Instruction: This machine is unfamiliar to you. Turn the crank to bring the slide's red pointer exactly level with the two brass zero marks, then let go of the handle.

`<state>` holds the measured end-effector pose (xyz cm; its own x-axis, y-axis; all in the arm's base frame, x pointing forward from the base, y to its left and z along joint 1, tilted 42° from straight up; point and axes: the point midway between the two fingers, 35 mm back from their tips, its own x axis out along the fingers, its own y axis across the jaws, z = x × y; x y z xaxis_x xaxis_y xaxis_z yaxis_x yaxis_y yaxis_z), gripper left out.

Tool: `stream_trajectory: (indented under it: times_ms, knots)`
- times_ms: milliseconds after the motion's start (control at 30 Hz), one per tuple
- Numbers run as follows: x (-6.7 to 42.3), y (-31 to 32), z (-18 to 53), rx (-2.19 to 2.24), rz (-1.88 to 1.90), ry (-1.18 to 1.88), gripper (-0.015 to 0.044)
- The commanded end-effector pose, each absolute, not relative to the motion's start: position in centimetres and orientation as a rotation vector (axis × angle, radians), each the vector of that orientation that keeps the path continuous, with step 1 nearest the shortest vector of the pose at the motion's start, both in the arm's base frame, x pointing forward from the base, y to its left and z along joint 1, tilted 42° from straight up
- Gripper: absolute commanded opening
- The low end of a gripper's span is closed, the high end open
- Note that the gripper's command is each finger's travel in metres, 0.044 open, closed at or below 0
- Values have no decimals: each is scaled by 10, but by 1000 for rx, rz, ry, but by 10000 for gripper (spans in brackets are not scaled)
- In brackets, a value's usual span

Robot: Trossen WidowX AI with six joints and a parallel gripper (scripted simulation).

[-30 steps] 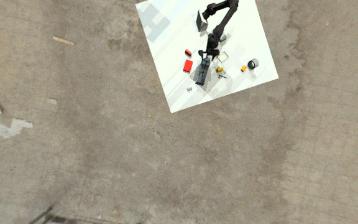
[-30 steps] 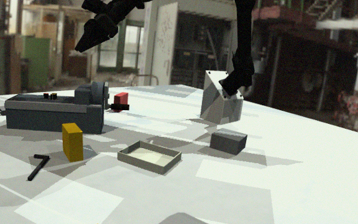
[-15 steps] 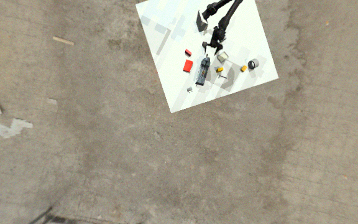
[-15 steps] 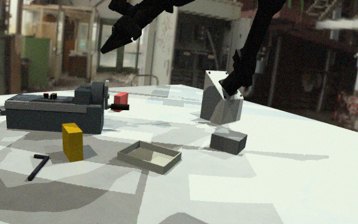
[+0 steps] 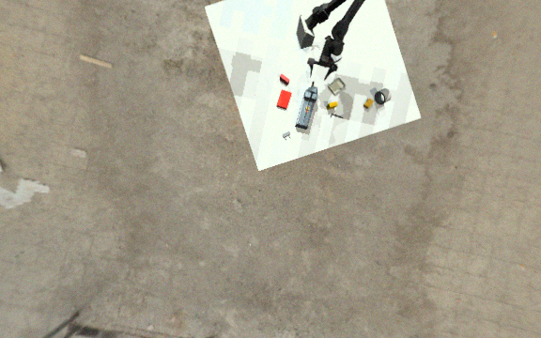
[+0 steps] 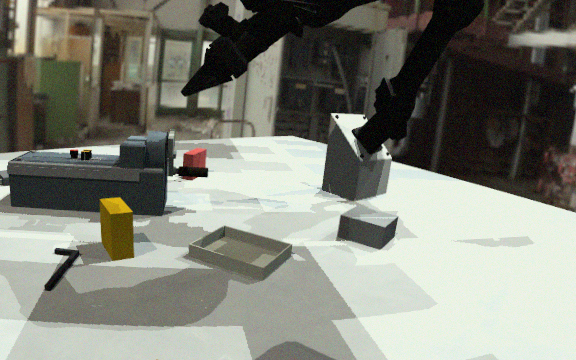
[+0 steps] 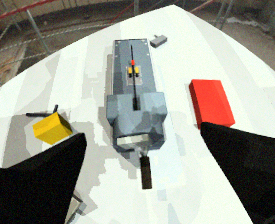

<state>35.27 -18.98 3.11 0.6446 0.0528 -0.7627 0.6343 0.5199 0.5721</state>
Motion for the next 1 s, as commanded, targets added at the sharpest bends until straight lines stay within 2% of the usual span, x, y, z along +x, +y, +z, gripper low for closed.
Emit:
stream_trajectory:
  times_ms: [0,333,967]
  knots:
    - [353,-171,7,990,-407,840,440]
    - [358,-128,-38,993,-405,838,440]
    - [362,-113,-56,990,-402,844,440]
